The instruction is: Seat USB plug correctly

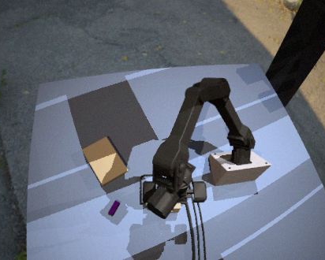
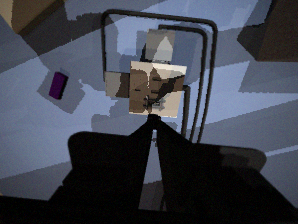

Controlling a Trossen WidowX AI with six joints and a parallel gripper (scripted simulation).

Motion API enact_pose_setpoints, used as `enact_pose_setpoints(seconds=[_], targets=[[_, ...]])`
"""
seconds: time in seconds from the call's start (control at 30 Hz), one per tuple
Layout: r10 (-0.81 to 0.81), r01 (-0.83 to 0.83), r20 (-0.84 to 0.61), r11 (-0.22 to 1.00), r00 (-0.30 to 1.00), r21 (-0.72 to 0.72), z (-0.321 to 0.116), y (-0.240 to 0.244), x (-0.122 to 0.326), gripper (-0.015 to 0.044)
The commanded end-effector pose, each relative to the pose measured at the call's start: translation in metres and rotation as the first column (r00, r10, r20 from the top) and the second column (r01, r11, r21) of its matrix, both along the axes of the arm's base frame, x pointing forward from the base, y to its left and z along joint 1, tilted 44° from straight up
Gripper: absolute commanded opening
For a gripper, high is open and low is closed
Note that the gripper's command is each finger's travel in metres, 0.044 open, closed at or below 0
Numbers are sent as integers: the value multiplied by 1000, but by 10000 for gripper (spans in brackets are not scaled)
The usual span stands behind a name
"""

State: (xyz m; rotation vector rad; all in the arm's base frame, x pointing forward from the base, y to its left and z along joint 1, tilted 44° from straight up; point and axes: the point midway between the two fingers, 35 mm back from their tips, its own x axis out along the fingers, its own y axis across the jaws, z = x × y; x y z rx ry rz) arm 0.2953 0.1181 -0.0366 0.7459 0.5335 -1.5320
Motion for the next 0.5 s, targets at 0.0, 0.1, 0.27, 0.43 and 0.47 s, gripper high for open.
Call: enact_pose_setpoints(seconds=[0.0,0.1,0.27,0.43,0.47], targets=[[4,-4,-5,1000,1000,-9,0,-2,-1,0],[4,-4,-6,1000,1000,-11,0,-2,-1,0],[5,-5,-7,1000,1000,-13,0,-3,-1,0],[5,-5,-8,1000,1000,-16,-1,-4,-1,0],[5,-5,-8,1000,1000,-17,-1,-4,-1,0]])
